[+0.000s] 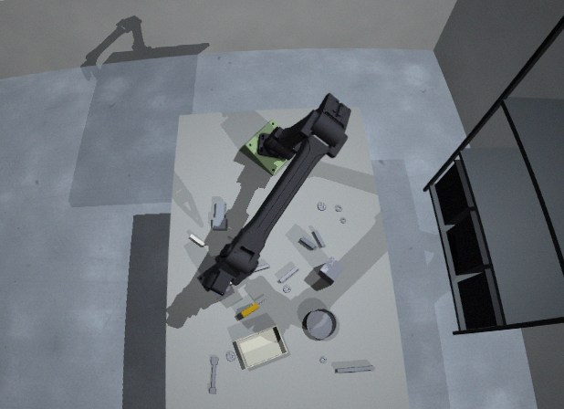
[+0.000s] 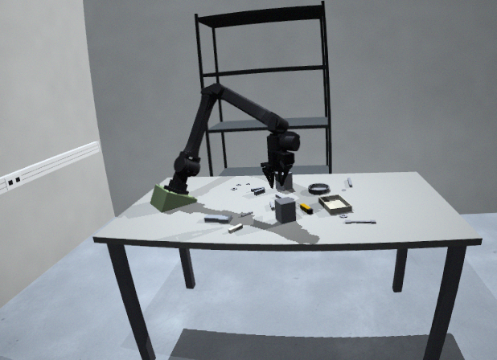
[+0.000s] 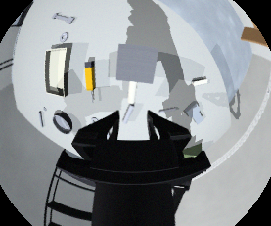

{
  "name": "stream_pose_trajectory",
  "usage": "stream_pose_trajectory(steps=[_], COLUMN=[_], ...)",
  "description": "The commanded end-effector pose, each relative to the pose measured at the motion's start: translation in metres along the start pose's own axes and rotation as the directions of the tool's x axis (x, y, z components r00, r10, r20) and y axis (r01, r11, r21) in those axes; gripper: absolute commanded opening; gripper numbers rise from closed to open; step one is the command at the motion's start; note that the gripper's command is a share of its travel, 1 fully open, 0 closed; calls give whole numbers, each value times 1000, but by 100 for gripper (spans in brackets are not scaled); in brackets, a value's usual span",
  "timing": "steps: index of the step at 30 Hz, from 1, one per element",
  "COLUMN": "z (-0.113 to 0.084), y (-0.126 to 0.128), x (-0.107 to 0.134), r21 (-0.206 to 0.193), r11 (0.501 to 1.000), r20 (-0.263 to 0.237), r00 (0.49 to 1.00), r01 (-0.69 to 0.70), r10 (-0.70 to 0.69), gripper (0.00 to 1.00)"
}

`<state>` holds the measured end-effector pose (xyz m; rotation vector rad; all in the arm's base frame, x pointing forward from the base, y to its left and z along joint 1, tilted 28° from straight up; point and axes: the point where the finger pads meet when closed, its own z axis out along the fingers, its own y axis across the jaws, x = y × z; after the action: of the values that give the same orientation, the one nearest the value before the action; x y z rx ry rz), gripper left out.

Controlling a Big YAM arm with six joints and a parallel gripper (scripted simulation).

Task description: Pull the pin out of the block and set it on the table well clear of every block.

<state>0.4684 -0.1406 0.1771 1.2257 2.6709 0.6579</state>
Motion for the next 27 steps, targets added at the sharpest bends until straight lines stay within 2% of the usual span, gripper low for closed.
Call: stream_pose_trajectory(steps=[1,11,24,27], z=[-16,-21,-21,-26], y=[6,0,0,3], x=[-14,-11,-11,-18], r21=[-11,-18,-18,-22], r11=[998,994,994,993], r20=[4,-25,-27,-21], r00=[999,994,994,993], r01=[-54,-105,-110,-118], r10=[54,105,110,118], gripper=[44,44,44,44])
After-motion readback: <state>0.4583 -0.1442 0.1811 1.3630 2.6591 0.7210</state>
